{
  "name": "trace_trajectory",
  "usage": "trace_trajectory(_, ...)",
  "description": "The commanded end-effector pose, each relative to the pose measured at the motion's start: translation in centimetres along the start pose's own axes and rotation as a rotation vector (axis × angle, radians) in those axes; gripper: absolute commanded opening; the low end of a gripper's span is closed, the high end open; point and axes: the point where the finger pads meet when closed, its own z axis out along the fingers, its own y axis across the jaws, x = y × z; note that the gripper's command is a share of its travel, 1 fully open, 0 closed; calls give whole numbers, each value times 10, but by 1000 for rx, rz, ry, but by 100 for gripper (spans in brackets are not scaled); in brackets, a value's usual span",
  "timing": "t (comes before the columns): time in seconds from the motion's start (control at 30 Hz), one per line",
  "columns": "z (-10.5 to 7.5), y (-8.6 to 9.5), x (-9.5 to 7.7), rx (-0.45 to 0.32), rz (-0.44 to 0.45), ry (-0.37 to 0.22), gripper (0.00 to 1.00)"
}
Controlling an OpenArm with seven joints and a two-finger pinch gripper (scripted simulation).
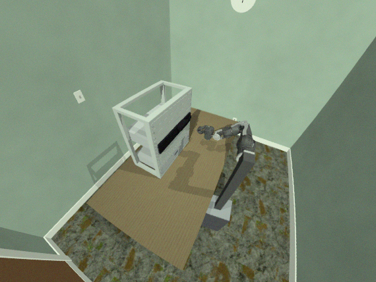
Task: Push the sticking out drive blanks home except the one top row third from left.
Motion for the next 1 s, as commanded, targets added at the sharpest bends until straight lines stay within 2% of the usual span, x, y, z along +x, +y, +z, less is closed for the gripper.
trace_trajectory(0.0,0,3,-1,-10,-5,-3,0)
trace_trajectory(0.17,0,8,-2,-10,-4,-2,0)
trace_trajectory(0.47,-3,34,-6,-11,-5,-3,0)
trace_trajectory(0.73,-4,45,-8,-11,-5,-3,0)
trace_trajectory(0.97,-3,46,-9,-10,-6,-5,0)
